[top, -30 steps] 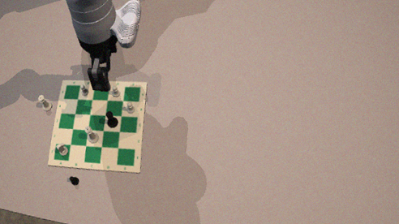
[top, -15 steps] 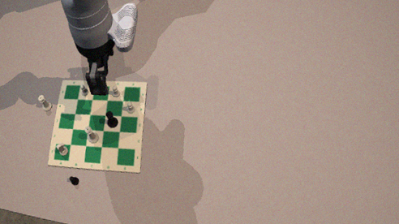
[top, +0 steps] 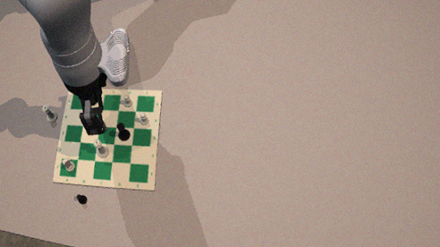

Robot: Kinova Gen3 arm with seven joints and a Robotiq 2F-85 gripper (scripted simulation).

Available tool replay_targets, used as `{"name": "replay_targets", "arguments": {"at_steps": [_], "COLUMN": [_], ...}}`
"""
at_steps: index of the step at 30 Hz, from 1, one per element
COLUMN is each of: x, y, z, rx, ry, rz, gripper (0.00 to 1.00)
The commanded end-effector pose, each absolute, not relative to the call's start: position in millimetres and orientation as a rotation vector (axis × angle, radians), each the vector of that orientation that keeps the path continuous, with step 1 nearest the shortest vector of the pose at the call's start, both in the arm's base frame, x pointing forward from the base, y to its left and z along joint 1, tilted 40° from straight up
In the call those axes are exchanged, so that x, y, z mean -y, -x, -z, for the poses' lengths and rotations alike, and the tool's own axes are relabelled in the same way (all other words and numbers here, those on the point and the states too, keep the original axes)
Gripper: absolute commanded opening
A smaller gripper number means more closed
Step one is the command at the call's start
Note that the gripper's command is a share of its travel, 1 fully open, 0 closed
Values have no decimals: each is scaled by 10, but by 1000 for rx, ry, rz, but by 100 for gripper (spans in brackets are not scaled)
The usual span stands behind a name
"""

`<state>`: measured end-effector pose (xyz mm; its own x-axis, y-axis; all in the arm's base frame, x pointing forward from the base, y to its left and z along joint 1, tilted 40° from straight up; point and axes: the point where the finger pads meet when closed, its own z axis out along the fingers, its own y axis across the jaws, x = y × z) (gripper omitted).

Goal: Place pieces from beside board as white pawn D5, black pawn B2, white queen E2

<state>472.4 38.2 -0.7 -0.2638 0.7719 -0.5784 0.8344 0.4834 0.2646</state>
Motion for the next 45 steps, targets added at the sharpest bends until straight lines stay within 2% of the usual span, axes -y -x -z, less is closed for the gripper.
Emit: {"name": "replay_targets", "arguments": {"at_steps": [1, 15, 25, 37, 38, 45], "x": [-453, -494, -522, -519, -519, -519], "y": [-4893, -5428, -5996, -6126, -6126, -6126], "z": [-85, -372, -686, -767, -767, -767], "rx": [-2088, -2170, -2252, -2270, -2270, -2270], "ry": [-1281, -1150, -998, -960, -960, -960], "rz": [123, 179, 242, 261, 261, 261], "gripper": [100, 100, 100, 100, 34, 34]}}
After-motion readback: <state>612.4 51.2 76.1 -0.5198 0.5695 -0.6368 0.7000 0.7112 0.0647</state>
